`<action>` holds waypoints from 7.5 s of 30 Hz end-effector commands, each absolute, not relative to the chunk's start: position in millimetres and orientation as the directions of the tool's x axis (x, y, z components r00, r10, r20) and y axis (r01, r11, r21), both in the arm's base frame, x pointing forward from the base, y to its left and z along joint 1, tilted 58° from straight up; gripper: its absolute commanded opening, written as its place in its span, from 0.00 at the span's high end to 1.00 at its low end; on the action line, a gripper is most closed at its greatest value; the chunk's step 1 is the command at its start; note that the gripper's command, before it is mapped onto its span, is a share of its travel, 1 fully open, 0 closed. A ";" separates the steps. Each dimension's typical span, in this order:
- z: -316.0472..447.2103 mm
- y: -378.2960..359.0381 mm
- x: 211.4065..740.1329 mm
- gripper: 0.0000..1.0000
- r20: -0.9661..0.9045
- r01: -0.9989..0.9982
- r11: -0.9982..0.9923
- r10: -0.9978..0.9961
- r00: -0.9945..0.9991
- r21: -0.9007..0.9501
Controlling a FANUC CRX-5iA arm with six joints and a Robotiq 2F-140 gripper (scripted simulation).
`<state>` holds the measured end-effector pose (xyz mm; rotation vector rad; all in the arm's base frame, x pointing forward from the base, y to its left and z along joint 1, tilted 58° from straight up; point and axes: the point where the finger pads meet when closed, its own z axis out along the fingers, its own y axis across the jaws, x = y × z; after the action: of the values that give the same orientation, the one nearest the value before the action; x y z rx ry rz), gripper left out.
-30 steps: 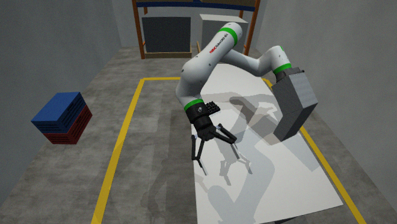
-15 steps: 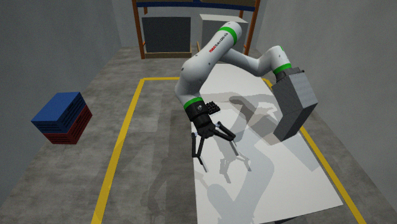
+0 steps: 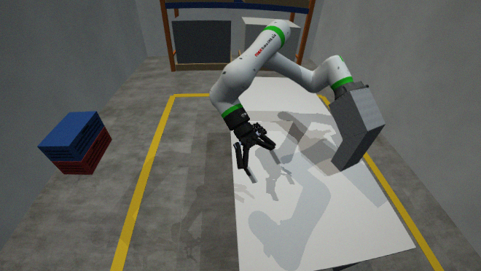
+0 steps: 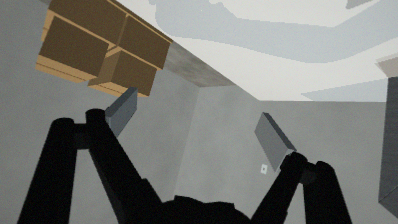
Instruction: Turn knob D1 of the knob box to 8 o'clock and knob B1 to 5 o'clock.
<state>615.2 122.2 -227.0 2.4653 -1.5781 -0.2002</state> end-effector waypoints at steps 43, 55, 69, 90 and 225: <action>-3.6 -178.0 493.2 0.00 0.129 -0.244 -0.673 -0.217 0.968 0.698; 48.6 -248.4 465.1 0.00 0.086 -0.071 -0.615 -0.005 0.996 0.785; 90.9 -304.8 440.9 0.00 0.028 0.065 -0.534 0.165 0.986 0.843; 91.4 -305.5 440.4 0.00 0.027 0.068 -0.533 0.168 0.985 0.844; 99.3 -320.7 389.8 0.00 0.027 0.067 -0.533 0.168 0.985 0.843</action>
<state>389.7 -320.8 99.3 2.1335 0.1641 0.1277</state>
